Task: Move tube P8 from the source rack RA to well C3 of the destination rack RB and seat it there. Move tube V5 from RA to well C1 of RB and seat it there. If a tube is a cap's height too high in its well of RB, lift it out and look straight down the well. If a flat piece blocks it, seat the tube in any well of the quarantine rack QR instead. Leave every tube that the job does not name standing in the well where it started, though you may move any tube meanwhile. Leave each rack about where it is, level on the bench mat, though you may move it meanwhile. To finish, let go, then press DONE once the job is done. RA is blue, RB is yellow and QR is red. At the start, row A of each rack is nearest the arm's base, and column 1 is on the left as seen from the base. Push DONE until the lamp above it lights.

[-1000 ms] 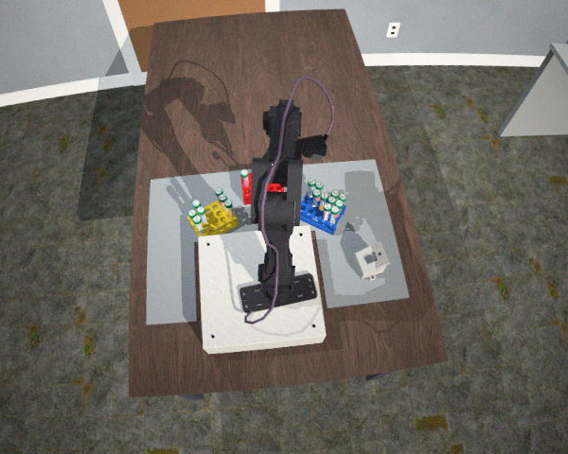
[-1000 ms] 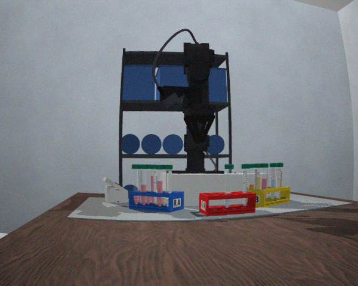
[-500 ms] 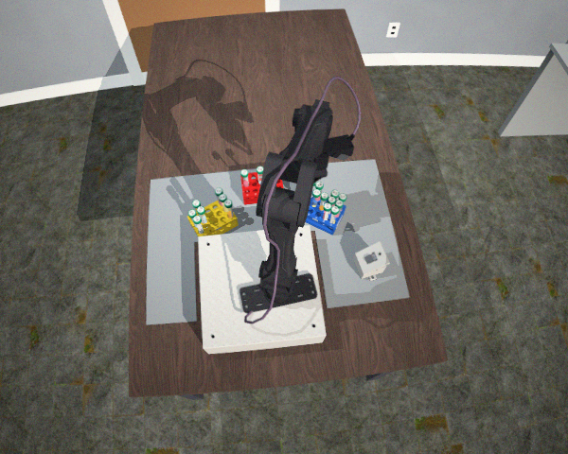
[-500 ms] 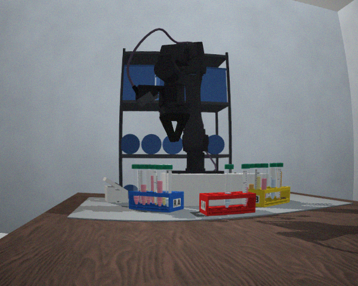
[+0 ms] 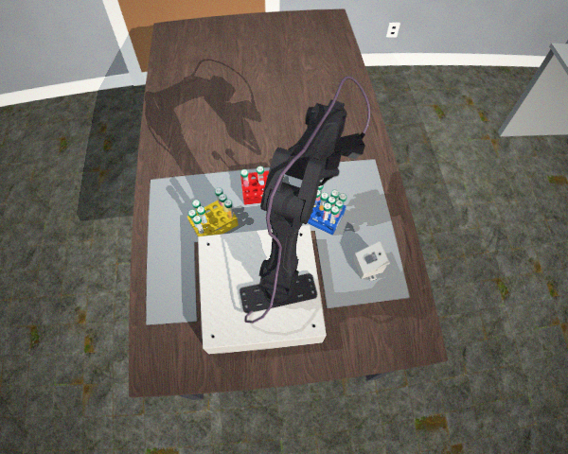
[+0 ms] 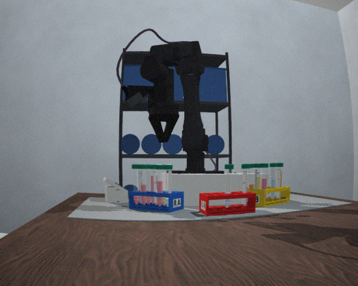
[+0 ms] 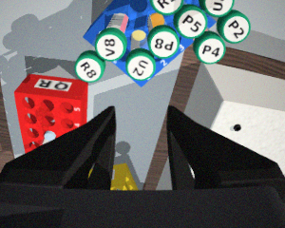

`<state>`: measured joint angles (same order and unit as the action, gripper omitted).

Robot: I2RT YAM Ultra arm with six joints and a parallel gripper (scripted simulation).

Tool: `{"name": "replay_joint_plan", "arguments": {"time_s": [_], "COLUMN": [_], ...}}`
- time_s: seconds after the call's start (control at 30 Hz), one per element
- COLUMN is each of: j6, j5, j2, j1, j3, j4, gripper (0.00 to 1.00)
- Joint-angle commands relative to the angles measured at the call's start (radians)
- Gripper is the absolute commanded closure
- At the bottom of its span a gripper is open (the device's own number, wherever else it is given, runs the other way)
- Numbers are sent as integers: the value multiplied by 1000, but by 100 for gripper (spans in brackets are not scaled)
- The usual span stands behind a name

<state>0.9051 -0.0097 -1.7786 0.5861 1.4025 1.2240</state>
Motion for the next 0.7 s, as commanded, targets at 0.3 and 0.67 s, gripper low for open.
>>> {"name": "replay_joint_plan", "arguments": {"time_s": [0.3, 0.67], "j6": [18, 21], "j5": [-1, -1], "j2": [37, -13], "j1": [-18, -19], "j3": [-40, -93], "j4": [-29, -98], "gripper": [70, 70]}}
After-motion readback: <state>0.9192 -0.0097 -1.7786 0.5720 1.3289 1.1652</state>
